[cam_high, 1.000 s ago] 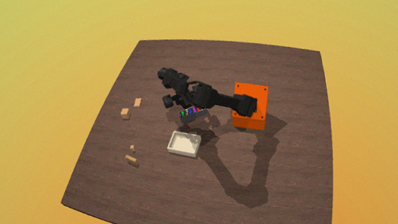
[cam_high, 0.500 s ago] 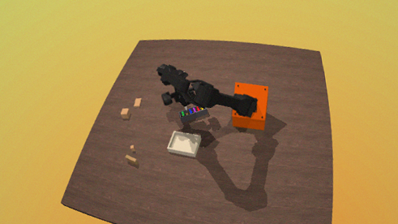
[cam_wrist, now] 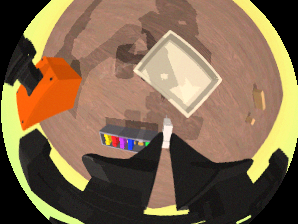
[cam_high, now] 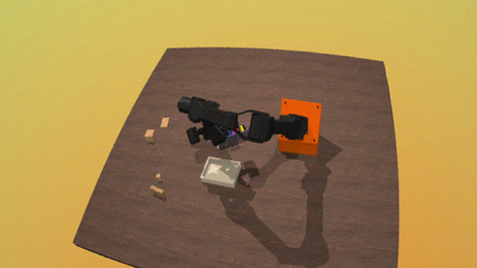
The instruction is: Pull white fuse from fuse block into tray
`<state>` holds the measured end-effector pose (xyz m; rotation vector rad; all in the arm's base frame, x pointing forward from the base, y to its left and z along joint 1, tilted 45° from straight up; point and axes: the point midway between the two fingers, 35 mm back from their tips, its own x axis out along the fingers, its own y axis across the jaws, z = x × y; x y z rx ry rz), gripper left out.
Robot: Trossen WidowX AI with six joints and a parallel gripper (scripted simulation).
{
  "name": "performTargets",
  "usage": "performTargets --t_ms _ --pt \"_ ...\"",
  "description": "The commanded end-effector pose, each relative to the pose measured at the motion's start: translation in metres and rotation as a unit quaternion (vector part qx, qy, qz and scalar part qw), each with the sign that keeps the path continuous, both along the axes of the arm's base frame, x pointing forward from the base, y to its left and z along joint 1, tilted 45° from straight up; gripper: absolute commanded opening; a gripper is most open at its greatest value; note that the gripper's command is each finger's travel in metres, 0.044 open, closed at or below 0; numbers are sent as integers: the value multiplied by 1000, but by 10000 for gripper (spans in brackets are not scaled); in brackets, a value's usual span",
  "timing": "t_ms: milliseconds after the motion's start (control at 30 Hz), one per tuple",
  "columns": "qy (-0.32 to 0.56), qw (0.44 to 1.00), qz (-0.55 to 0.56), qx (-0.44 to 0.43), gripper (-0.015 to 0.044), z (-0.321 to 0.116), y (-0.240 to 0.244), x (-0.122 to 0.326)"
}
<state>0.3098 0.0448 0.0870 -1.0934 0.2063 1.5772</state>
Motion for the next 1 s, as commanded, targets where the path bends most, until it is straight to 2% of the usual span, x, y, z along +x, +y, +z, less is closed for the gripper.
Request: performTargets --t_ms 0,300,967 --pt "2 1000 0 4 0 20 22 -7" --pt "2 1000 1 13 0 53 58 -24" --pt "2 1000 1 13 0 36 75 -21"
